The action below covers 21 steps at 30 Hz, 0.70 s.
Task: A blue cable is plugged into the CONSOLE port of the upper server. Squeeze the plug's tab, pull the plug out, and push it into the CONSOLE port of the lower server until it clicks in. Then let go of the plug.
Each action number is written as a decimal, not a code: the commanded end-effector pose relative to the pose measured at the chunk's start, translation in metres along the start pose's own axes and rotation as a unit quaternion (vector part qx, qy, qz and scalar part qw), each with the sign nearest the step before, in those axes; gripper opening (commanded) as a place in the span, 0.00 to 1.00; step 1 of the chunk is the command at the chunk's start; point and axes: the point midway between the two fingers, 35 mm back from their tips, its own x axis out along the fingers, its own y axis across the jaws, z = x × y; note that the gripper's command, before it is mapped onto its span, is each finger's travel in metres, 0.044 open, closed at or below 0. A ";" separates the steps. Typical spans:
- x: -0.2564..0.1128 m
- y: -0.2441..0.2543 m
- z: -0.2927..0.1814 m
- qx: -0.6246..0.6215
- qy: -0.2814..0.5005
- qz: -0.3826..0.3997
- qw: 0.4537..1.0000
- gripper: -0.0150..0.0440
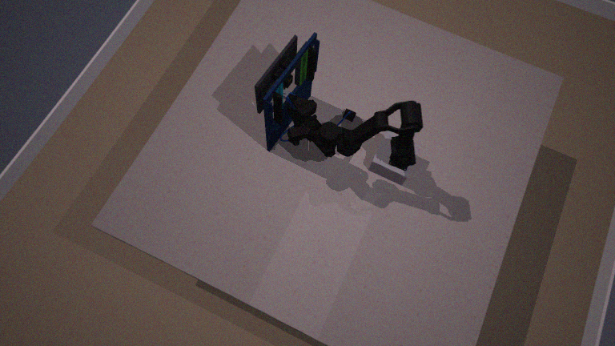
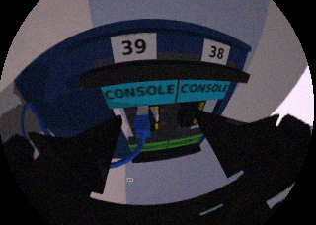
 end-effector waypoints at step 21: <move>-0.005 -0.002 0.019 0.000 0.002 0.001 1.000 1.00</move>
